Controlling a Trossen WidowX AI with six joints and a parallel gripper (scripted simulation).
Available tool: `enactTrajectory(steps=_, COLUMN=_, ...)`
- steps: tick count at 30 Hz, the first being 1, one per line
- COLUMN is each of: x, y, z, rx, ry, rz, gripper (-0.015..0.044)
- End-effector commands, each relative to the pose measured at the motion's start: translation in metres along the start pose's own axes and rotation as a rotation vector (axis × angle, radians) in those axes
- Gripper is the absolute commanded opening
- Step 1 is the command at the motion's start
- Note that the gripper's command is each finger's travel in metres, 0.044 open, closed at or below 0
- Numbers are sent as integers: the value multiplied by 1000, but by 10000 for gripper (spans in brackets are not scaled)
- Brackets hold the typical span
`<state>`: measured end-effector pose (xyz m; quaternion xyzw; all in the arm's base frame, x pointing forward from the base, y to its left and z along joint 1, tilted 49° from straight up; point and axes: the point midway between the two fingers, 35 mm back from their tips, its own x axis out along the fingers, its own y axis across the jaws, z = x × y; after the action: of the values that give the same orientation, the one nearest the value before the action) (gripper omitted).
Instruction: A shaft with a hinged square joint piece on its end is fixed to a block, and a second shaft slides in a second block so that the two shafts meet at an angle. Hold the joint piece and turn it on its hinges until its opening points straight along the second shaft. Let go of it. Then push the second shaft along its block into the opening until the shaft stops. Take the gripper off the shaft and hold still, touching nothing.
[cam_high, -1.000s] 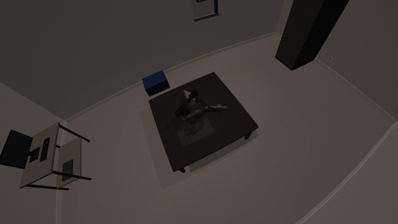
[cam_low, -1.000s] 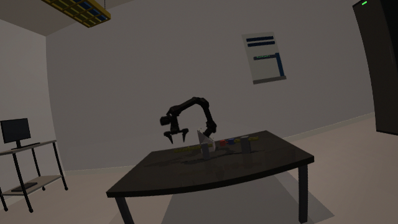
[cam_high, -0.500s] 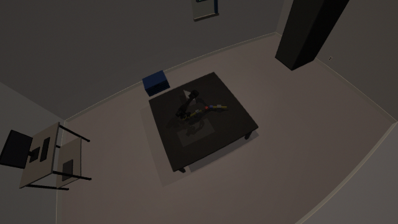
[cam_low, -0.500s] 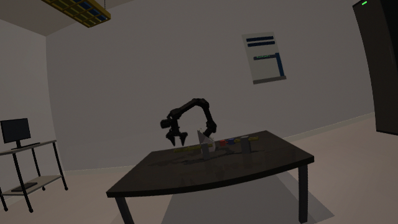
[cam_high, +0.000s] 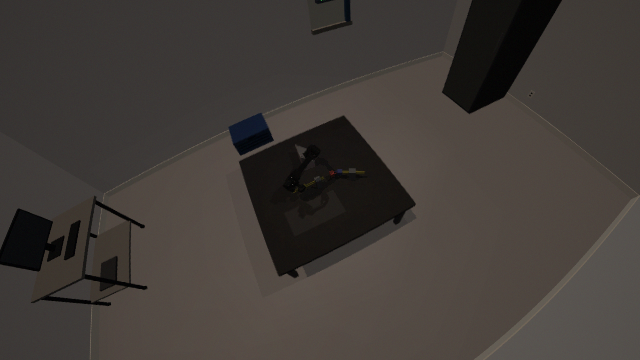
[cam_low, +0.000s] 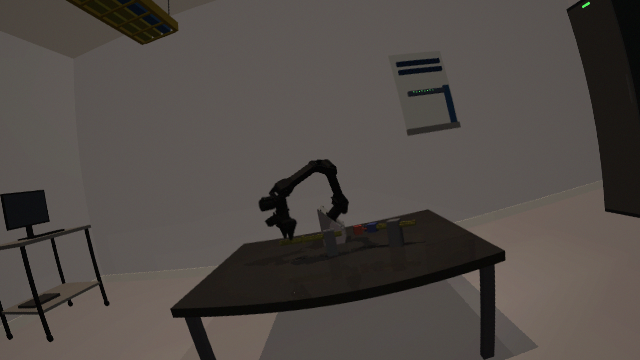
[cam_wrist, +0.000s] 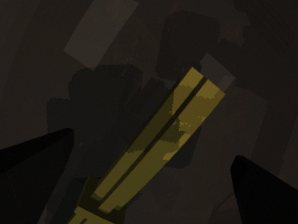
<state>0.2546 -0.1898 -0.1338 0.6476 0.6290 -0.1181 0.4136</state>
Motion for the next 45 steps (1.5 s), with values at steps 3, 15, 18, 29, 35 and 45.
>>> enactTrajectory(steps=3, x=9, y=-1, z=-1, rx=185, ry=3, rz=5, gripper=440)
enactTrajectory(steps=15, x=20, y=-1, z=-2, rx=440, ry=5, rz=8, gripper=440)
enactTrajectory(steps=18, x=22, y=-1, z=-2, rx=440, ry=5, rz=8, gripper=440)
enactTrajectory(steps=29, x=40, y=-1, z=-2, rx=440, ry=6, rz=8, gripper=440)
enactTrajectory(steps=35, x=50, y=0, z=-3, rx=440, ry=6, rz=9, gripper=440)
enactTrajectory(steps=45, x=51, y=0, z=-3, rx=440, ry=6, rz=9, gripper=230)
